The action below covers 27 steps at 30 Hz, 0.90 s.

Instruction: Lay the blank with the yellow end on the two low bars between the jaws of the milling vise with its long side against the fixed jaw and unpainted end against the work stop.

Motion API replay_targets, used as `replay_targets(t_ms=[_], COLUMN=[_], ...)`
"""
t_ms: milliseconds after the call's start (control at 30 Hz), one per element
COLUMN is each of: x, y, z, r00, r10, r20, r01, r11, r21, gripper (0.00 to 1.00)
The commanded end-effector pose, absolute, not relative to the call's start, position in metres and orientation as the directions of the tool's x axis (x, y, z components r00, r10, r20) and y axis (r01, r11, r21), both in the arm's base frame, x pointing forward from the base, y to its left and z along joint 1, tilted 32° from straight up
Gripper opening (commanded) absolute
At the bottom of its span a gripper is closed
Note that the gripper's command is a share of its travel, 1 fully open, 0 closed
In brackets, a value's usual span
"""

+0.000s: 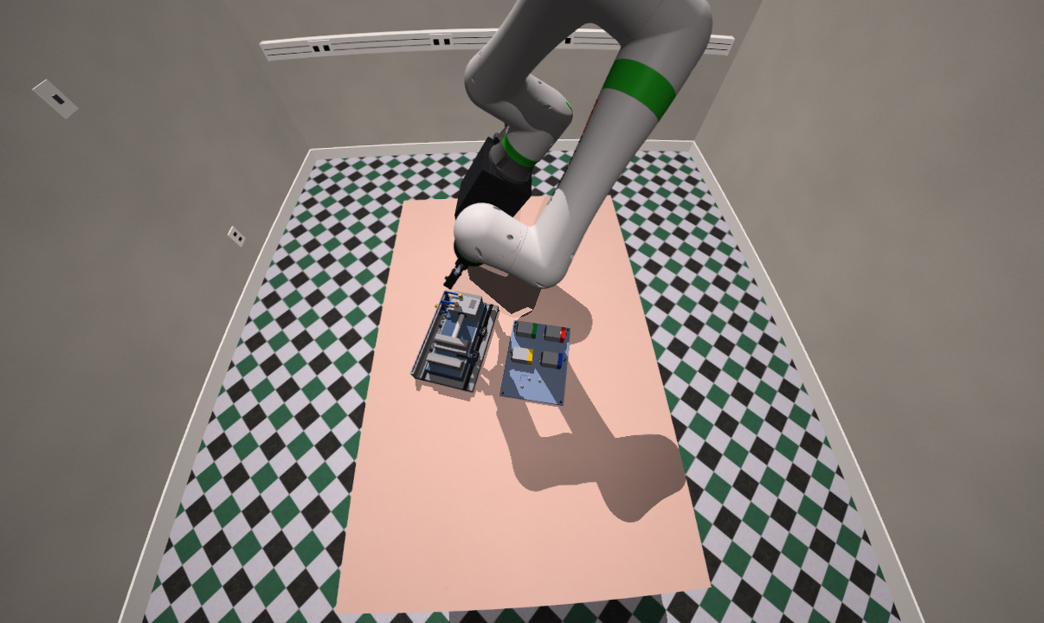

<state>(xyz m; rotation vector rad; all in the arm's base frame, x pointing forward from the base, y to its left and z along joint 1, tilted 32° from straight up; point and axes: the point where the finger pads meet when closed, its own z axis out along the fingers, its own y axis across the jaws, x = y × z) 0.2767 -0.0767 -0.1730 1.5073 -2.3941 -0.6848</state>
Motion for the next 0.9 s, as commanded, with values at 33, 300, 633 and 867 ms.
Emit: replay_targets(t_ms=[33, 300, 633, 867], x=[0.281, 0.292, 0.304, 0.315], y=[-0.075, -0.07, -0.064, -0.059], z=[-0.168, -0.156, -0.143, -0.131], r00=[-0.44, -0.42, -0.392, -0.358], r10=[-0.894, -0.891, -0.884, -0.872], r20=[-0.085, -0.172, -0.255, -0.334], r01=[-0.806, -0.852, -0.891, -0.923], r11=[0.351, 0.322, 0.297, 0.275], r21=[0.478, 0.413, 0.343, 0.271], gripper=[1.0, 1.0, 1.0, 1.0])
